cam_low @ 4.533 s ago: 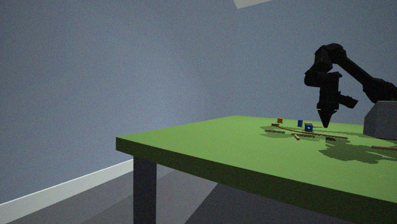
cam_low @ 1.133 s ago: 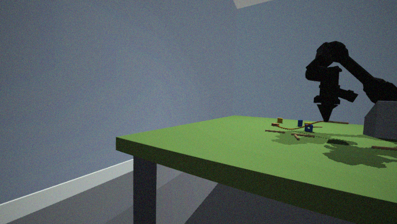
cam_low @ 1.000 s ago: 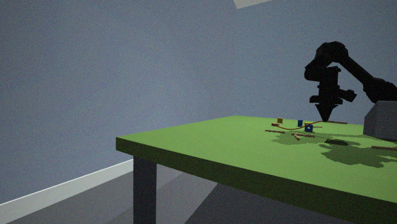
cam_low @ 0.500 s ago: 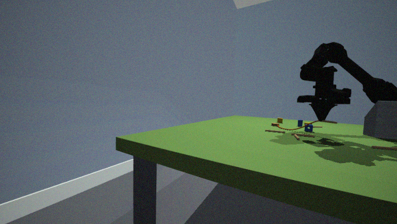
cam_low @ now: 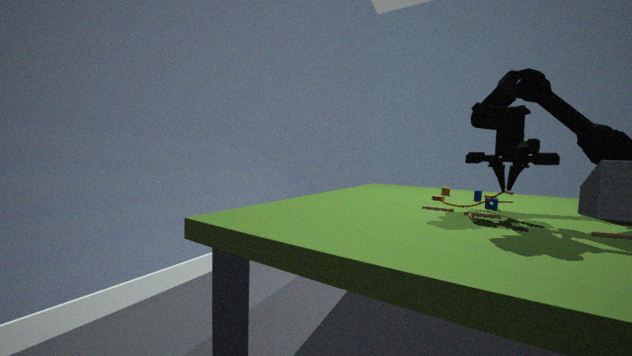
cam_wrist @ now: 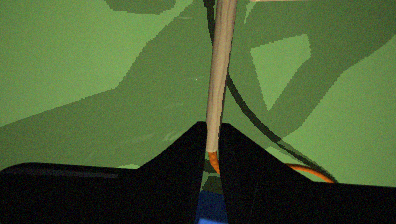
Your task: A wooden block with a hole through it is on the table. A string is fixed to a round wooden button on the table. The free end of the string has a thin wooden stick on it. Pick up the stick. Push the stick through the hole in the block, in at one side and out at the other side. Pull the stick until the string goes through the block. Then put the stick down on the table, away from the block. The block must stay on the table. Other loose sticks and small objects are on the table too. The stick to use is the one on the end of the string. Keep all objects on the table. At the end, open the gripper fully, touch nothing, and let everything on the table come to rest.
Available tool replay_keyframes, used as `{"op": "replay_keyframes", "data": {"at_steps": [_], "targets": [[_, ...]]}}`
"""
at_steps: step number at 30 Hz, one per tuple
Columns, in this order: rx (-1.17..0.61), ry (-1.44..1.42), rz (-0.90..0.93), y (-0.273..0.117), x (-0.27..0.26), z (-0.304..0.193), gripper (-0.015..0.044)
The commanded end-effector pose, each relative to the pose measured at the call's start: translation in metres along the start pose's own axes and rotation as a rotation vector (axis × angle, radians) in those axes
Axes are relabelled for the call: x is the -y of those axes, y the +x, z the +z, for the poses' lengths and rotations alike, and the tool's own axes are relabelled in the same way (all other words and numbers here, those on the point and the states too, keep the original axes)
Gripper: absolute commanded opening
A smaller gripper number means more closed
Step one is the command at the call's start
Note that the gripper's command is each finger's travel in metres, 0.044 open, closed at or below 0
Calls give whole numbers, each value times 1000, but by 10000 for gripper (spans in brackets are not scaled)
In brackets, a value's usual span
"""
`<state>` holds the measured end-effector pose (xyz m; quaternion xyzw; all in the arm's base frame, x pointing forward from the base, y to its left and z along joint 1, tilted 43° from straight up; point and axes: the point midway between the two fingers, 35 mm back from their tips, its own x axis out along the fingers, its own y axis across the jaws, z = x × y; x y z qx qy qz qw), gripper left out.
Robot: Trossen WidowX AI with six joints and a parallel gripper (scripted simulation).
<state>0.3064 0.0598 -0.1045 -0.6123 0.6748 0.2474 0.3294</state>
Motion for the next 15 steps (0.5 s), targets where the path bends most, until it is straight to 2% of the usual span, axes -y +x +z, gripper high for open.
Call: {"op": "replay_keyframes", "data": {"at_steps": [1, 15], "targets": [[-1, 169, -4, -1, 6, -1, 0], [0, 683, -6, -1, 17, -3, 0]]}}
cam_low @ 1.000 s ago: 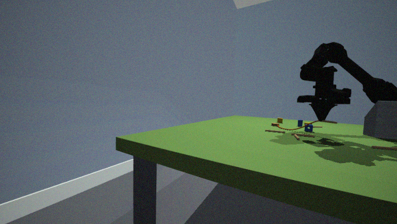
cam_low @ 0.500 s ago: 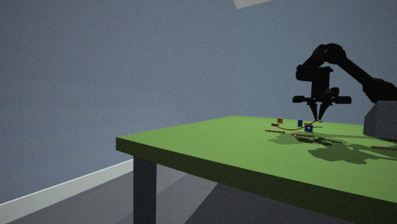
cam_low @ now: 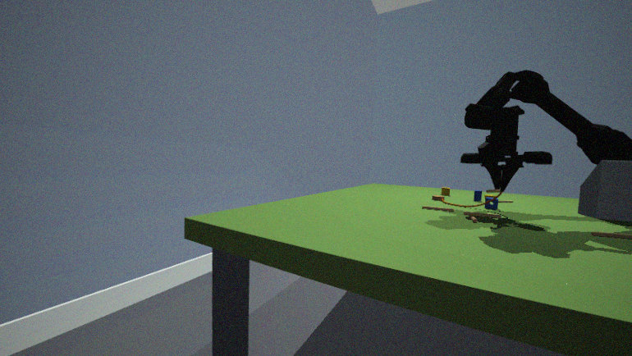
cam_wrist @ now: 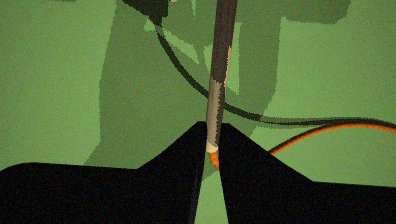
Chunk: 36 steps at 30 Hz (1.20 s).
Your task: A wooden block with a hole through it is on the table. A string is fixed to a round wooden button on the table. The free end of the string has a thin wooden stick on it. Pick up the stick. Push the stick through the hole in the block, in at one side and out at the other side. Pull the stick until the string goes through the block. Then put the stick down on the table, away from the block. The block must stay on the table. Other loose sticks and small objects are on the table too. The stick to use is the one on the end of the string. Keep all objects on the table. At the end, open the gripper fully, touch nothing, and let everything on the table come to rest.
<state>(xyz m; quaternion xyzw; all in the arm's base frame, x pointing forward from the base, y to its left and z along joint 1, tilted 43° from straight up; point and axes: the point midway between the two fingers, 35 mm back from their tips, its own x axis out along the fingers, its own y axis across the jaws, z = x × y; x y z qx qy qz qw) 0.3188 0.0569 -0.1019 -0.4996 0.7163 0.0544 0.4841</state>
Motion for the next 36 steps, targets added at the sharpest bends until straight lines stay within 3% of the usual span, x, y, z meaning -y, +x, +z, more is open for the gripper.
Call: {"op": "replay_keyframes", "data": {"at_steps": [1, 36], "targets": [[1, 168, -5, -1, 5, 2, 0], [7, 1454, -6, -1, 34, 10, 0]]}}
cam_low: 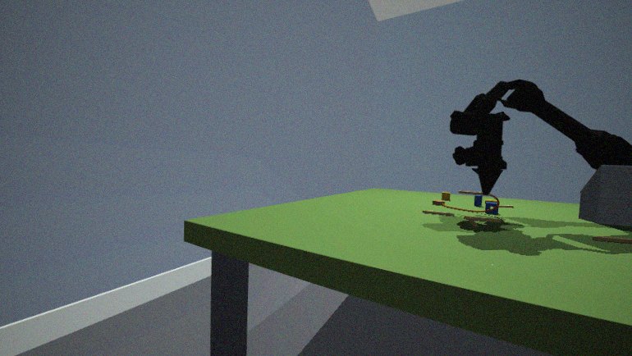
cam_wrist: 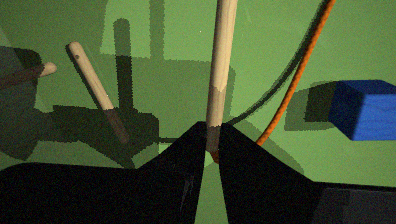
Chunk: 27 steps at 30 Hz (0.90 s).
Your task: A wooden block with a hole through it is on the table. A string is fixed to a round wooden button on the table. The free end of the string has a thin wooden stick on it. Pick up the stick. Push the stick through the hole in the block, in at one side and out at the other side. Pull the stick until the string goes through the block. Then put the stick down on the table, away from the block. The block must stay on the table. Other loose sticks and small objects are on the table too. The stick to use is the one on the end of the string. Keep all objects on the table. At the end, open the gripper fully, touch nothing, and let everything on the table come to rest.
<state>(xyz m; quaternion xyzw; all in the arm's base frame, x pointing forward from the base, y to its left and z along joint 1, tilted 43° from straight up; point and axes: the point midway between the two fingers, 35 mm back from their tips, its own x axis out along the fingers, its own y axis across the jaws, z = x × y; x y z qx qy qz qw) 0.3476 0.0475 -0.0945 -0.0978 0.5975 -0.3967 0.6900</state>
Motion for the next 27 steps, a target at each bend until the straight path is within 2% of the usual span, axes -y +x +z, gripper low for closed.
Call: {"op": "replay_keyframes", "data": {"at_steps": [1, 27], "targets": [[5, 168, -1, -1, 0, 5, 0], [9, 1123, 1, 0, 2, 28, 0]]}}
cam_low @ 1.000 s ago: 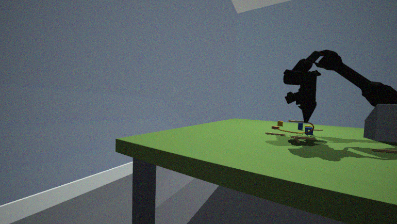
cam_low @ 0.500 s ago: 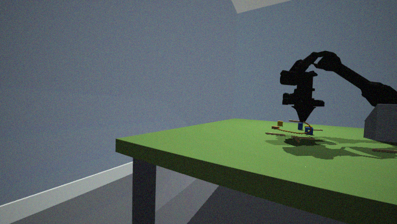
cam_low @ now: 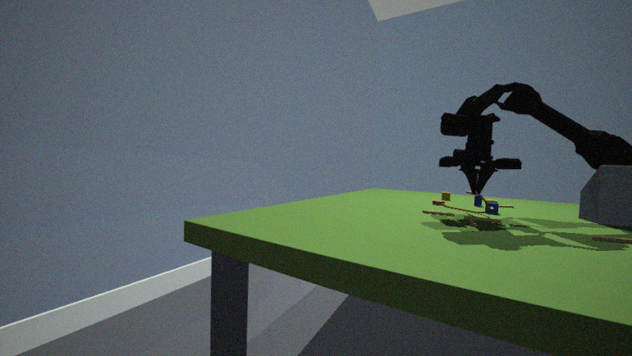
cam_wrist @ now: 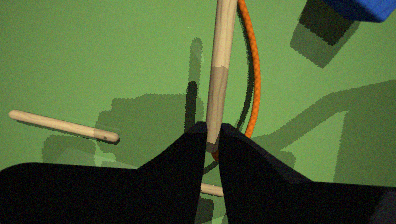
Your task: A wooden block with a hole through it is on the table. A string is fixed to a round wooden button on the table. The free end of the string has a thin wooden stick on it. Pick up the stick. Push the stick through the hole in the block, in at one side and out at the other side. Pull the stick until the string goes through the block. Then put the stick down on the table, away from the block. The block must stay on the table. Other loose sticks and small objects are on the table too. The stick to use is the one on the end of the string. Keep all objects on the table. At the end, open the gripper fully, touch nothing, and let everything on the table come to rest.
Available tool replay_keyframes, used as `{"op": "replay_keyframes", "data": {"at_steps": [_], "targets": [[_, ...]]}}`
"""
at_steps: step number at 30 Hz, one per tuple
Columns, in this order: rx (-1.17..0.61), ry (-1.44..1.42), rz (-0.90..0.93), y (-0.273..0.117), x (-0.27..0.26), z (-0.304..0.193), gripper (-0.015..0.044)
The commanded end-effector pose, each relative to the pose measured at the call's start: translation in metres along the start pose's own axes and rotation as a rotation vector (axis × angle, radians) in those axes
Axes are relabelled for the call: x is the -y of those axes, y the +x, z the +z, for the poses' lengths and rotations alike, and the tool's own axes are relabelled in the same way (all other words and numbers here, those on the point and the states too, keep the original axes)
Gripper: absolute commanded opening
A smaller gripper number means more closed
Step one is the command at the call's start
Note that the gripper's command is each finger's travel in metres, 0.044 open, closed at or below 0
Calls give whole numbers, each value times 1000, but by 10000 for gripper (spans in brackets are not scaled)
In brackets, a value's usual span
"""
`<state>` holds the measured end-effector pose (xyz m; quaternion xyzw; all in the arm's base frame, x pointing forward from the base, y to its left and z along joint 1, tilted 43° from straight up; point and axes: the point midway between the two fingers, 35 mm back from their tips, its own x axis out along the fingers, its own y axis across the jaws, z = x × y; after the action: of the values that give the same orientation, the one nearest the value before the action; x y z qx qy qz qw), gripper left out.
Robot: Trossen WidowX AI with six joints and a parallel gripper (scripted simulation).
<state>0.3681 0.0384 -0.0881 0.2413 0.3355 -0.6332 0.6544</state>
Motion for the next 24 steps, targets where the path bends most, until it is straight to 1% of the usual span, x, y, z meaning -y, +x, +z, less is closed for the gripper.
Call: {"op": "replay_keyframes", "data": {"at_steps": [1, 10, 24], "targets": [[4, 168, 3, 0, -4, 3, 0], [5, 474, 4, 0, -10, 8, 0], [4, 481, 5, 0, -14, 2, 0]]}}
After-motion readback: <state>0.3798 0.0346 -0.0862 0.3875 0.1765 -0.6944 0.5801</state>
